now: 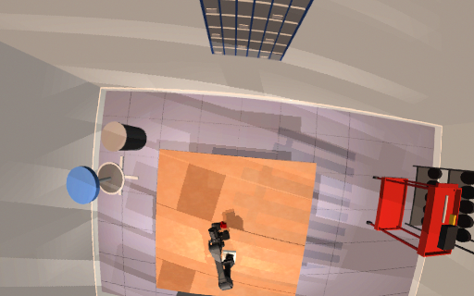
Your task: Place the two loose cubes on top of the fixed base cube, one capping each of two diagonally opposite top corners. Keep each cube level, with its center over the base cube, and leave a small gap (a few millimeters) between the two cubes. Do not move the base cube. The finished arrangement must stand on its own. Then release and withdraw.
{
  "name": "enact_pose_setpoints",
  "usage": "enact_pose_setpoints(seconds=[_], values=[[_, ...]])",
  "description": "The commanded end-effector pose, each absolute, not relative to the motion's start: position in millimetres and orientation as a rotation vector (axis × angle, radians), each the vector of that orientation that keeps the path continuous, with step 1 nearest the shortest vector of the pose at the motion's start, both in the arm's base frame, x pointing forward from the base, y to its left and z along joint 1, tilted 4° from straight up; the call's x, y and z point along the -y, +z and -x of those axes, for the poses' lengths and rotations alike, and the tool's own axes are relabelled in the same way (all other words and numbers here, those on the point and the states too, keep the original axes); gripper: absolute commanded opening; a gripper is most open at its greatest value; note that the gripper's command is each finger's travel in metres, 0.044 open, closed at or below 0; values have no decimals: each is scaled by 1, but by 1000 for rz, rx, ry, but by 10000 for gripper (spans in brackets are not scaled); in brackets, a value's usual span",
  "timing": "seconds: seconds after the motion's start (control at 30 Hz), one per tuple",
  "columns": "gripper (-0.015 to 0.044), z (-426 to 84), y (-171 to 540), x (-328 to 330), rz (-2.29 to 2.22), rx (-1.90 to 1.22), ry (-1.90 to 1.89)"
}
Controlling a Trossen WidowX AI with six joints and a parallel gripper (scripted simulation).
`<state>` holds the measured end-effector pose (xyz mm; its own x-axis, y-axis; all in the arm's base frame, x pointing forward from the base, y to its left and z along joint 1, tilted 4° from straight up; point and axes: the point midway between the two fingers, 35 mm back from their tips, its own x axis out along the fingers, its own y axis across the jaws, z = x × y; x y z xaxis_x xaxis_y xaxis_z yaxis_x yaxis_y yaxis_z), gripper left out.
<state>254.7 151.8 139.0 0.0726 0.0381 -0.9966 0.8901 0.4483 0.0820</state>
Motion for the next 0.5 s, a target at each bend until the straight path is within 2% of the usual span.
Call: enact_pose_setpoints(seconds=[0.0, 0.1, 0.33, 0.47], values=[[205, -256, 144, -152, -919, -1345, -788], [205, -256, 144, -152, -919, -1345, -788], [389, -254, 149, -152, -912, -1350, -794], [400, -254, 152, -151, -912, -1350, -794]])
